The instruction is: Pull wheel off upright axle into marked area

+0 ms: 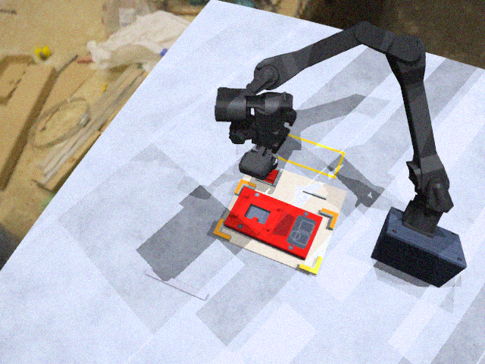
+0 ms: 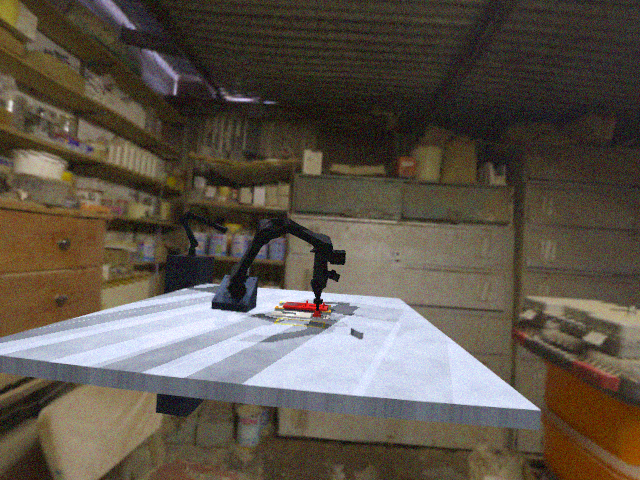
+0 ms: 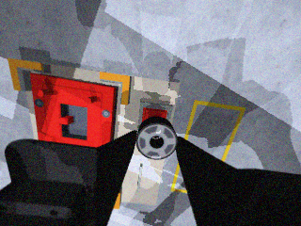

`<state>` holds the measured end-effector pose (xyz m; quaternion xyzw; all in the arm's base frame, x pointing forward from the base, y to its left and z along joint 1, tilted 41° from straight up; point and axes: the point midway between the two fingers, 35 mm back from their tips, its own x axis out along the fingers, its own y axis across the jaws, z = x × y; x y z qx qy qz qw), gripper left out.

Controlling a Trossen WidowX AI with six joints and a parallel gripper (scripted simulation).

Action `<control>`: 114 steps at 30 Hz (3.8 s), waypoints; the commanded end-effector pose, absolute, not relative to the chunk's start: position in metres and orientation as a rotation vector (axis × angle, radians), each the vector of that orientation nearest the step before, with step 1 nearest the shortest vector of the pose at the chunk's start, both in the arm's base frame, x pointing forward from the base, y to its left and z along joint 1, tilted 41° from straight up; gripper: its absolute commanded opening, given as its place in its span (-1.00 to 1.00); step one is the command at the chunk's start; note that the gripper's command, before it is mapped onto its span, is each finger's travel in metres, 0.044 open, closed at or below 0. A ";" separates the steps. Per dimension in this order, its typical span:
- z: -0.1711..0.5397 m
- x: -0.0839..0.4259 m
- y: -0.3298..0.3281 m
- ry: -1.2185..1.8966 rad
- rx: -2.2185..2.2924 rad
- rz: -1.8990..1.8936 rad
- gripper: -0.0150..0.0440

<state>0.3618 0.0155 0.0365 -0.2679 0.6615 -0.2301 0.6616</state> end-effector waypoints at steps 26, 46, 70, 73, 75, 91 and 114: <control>0.080 0.351 0.017 1.498 -0.606 -0.517 -0.49; 0.134 0.308 -0.038 1.500 -0.604 -0.522 -0.49; 0.066 0.311 -0.098 1.498 -0.604 -0.523 -0.49; 0.057 0.310 -0.107 1.498 -0.606 -0.525 -0.49; 0.056 0.310 -0.107 1.498 -0.606 -0.525 -0.49; 0.075 0.312 -0.089 1.499 -0.599 -0.523 0.53; 0.113 0.226 -0.010 1.505 -0.604 -0.520 1.00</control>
